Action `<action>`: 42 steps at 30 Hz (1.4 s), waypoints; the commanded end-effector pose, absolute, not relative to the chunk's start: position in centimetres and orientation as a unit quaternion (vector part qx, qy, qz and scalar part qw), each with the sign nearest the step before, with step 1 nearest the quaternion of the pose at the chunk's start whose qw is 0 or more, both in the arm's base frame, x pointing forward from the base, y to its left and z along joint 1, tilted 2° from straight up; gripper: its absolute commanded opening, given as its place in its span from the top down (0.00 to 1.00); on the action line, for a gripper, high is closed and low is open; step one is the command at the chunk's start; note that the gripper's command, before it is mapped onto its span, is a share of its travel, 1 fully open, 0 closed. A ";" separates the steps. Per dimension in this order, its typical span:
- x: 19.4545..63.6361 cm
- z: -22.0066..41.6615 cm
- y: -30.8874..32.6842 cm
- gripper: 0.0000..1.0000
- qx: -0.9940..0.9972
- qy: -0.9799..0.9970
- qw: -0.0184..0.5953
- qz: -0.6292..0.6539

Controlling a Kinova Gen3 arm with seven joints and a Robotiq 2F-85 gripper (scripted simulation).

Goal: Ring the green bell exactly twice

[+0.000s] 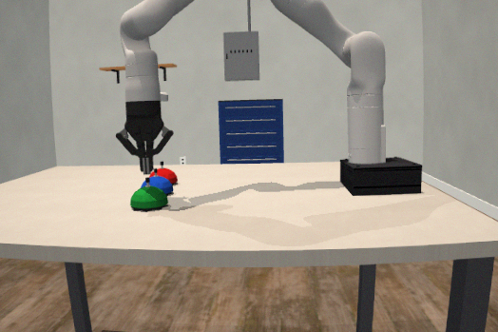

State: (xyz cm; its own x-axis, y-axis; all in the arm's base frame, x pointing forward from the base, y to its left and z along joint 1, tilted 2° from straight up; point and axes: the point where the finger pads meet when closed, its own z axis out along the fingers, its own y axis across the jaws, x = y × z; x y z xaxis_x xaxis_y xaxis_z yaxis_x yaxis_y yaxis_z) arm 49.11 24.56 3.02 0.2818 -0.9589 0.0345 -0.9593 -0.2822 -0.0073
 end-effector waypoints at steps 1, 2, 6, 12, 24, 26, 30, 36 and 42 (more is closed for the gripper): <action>49.2 3.1 24.6 1.00 0.801 -0.599 0.006 0.017; 49.2 3.1 24.6 1.00 0.801 -0.599 0.006 0.017; 49.2 3.0 24.6 1.00 0.801 -0.599 0.006 0.017; 49.2 2.3 24.6 1.00 0.801 -0.599 0.006 0.017; 49.2 2.1 24.6 1.00 0.801 -0.599 0.006 0.017; 49.2 2.1 24.6 1.00 0.801 -0.599 0.006 0.017; 49.2 2.1 24.6 1.00 0.801 -0.599 0.006 0.017; 49.2 2.1 24.6 1.00 0.801 -0.599 0.006 0.017; 49.2 2.1 24.6 1.00 0.801 -0.599 0.006 0.017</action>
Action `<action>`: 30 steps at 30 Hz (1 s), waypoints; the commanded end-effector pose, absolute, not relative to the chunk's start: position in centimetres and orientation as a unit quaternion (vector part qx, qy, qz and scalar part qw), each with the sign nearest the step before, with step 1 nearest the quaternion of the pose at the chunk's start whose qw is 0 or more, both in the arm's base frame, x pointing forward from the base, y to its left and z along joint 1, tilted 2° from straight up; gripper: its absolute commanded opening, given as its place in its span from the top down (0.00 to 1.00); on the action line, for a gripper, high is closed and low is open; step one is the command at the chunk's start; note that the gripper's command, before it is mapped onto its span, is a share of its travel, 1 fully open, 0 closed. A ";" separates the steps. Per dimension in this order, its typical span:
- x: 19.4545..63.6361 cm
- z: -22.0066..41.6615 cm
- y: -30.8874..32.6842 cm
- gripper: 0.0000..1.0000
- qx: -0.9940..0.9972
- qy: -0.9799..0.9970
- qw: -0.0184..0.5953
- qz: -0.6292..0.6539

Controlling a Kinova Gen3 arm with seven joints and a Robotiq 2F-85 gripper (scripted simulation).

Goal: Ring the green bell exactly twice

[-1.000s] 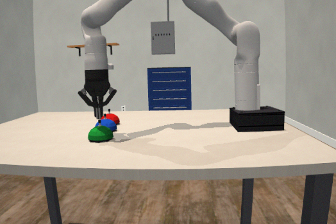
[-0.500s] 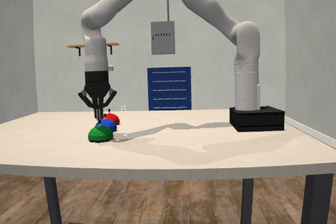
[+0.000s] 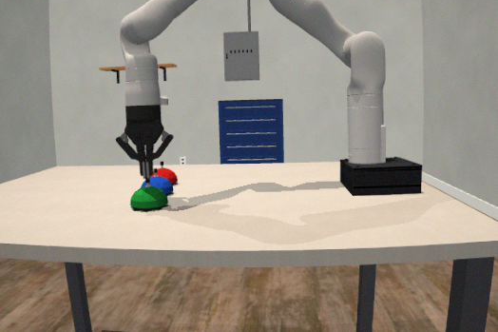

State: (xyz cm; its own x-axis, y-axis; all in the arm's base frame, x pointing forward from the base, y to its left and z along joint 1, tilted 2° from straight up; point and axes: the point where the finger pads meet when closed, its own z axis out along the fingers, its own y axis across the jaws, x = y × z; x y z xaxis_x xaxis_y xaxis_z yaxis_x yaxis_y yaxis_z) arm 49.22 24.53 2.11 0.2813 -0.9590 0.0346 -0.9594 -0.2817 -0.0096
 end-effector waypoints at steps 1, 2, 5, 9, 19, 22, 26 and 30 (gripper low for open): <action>49.2 2.1 24.6 1.00 0.801 -0.599 0.006 0.017; 49.2 2.1 24.6 1.00 0.801 -0.599 0.006 0.017; 49.2 2.1 24.6 1.00 0.801 -0.599 0.006 0.017; 49.2 2.1 24.6 1.00 0.801 -0.599 0.006 0.017; 49.2 1.7 24.6 1.00 0.801 -0.599 0.006 0.017; 49.2 1.7 24.6 1.00 0.801 -0.599 0.006 0.017; 49.2 1.7 24.6 1.00 0.801 -0.599 0.006 0.017; 49.2 1.7 24.6 1.00 0.801 -0.599 0.006 0.017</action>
